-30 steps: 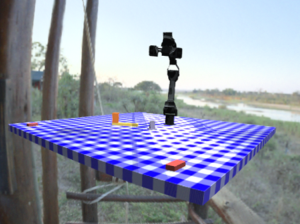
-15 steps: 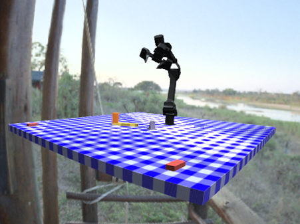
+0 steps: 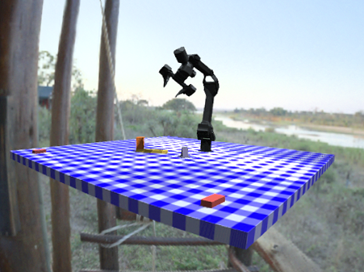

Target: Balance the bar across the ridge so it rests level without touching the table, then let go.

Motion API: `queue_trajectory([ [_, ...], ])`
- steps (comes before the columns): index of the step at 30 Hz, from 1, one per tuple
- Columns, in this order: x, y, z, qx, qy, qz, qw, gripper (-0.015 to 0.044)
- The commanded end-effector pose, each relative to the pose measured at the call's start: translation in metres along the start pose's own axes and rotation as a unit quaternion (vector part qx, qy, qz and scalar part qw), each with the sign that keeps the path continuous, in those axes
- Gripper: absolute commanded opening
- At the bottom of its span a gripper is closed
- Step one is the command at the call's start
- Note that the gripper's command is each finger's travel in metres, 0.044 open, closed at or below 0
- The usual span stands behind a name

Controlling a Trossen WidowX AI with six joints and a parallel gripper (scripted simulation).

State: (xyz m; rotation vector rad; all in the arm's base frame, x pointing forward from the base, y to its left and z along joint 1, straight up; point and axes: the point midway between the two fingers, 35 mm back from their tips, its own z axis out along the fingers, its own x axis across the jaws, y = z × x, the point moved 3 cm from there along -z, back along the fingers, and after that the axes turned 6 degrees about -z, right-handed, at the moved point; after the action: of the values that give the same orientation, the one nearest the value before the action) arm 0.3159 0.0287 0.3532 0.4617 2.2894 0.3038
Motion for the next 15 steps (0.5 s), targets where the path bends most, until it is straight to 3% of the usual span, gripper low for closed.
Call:
queue_trajectory([
  [1, 0.000, -0.015, 0.009, 0.026, 0.017, -0.039, 0.999, 0.0315],
  [15, 0.003, -0.075, 0.034, 0.093, 0.104, -0.181, 0.974, 0.0315],
])
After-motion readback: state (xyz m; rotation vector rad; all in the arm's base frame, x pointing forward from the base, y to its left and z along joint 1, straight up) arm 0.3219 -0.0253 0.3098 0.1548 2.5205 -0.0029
